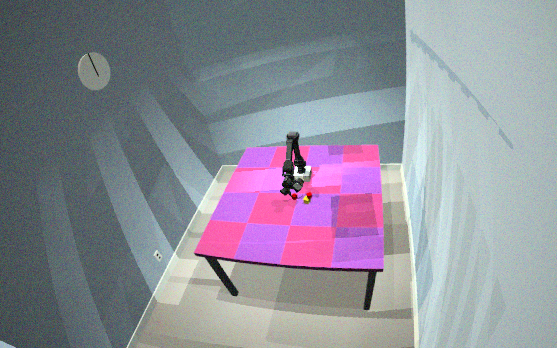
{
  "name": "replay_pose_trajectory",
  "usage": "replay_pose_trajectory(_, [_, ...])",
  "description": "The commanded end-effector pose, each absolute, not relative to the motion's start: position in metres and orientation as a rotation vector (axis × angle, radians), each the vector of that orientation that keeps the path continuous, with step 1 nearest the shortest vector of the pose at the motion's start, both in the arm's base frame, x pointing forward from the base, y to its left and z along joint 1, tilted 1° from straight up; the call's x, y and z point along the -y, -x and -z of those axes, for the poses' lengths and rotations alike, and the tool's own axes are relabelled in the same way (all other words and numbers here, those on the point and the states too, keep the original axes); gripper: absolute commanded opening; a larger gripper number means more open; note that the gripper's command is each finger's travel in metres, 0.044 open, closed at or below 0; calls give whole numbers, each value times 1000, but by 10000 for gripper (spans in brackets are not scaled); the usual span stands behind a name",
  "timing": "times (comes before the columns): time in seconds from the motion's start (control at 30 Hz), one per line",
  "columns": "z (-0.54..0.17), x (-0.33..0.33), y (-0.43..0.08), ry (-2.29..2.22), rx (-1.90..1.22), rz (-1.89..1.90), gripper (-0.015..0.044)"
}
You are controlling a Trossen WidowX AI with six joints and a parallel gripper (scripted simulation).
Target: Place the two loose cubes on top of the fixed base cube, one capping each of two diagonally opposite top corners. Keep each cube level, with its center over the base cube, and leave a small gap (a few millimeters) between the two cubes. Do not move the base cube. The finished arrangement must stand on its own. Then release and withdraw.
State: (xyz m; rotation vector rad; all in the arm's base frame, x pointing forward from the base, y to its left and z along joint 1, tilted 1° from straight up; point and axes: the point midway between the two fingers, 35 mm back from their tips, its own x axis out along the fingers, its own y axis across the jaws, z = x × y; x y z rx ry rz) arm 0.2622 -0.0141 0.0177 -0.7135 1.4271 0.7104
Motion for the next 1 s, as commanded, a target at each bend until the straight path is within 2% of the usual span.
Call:
replay_pose_trajectory(0.0, [-10,14,-260,715,-1435,-715,265])
replay_pose_trajectory(0.4, [7,14,-259,714,-1435,-715,265])
replay_pose_trajectory(0.6, [7,14,-259,714,-1435,-715,107])
replay_pose_trajectory(0.97, [-11,14,-263,715,-1435,-715,105])
